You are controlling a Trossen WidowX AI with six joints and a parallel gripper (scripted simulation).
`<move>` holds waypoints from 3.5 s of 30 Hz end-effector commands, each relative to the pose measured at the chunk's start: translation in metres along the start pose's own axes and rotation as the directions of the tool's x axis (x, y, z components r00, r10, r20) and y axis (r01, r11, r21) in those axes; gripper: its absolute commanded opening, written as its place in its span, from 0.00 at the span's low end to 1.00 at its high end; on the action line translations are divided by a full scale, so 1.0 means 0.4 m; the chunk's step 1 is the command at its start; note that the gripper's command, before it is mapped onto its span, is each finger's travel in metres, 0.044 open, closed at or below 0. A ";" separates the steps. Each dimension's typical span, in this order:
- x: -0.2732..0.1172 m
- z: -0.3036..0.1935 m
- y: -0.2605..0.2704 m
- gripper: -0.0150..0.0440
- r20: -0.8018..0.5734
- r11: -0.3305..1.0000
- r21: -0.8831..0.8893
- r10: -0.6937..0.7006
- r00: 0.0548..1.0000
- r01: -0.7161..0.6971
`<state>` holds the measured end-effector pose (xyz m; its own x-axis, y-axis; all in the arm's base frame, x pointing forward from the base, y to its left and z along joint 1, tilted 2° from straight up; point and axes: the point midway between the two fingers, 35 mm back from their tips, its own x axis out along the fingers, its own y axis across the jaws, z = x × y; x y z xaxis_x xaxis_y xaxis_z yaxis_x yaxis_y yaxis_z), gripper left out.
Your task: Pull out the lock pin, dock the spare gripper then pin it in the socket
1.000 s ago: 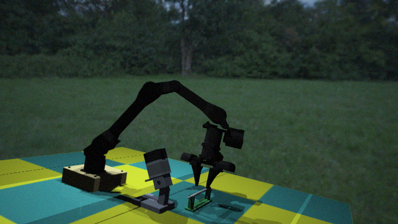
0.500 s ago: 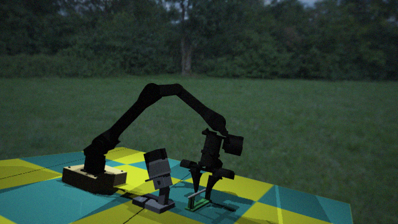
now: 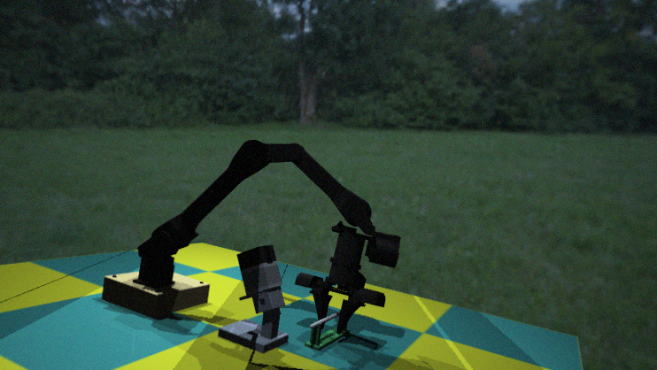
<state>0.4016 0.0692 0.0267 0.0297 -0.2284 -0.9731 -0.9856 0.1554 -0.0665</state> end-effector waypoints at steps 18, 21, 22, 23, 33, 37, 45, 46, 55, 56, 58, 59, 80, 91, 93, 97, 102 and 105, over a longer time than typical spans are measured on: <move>0.014 0.003 0.006 0.29 0.001 1.000 -0.004 0.012 1.000 -0.012; 0.014 0.003 0.006 0.25 0.001 1.000 -0.004 0.012 1.000 -0.012; 0.014 0.003 0.006 0.25 0.001 1.000 -0.004 0.012 1.000 -0.012; 0.014 0.003 0.006 0.25 0.001 1.000 -0.004 0.012 1.000 -0.012; 0.001 0.000 0.003 0.25 0.001 1.000 -0.004 0.012 1.000 -0.012; -0.027 -0.007 0.001 0.25 0.001 1.000 -0.004 0.012 1.000 -0.012; -0.090 -0.023 -0.001 0.25 0.001 1.000 -0.003 0.012 1.000 -0.012; -0.097 -0.025 -0.001 0.25 0.001 1.000 -0.003 0.012 1.000 -0.012; -0.156 -0.043 0.002 0.25 0.001 1.000 -0.004 0.012 1.000 -0.012; -0.156 -0.043 0.002 0.25 0.001 1.000 -0.004 0.012 1.000 -0.012; -0.136 -0.040 0.003 0.27 -0.007 1.000 -0.001 0.017 1.000 -0.017; -0.136 -0.040 0.003 0.26 -0.007 1.000 -0.001 0.017 1.000 -0.017; -0.171 -0.039 0.082 0.25 -0.003 1.000 0.005 0.020 1.000 -0.020; -0.194 -0.045 0.168 0.25 -0.002 1.000 0.011 0.025 1.000 -0.025; -0.197 -0.046 0.183 0.25 -0.001 1.000 0.012 0.026 1.000 -0.026; -0.200 -0.049 0.203 0.25 -0.001 1.000 0.013 0.027 1.000 -0.027; -0.182 -0.043 0.202 0.25 -0.001 1.000 0.013 0.027 1.000 -0.027; -0.152 -0.035 0.202 0.25 0.000 1.000 0.013 0.028 1.000 -0.028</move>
<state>0.3199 0.0817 0.0959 0.0117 -0.2273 -0.9737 -0.9842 0.1693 -0.0513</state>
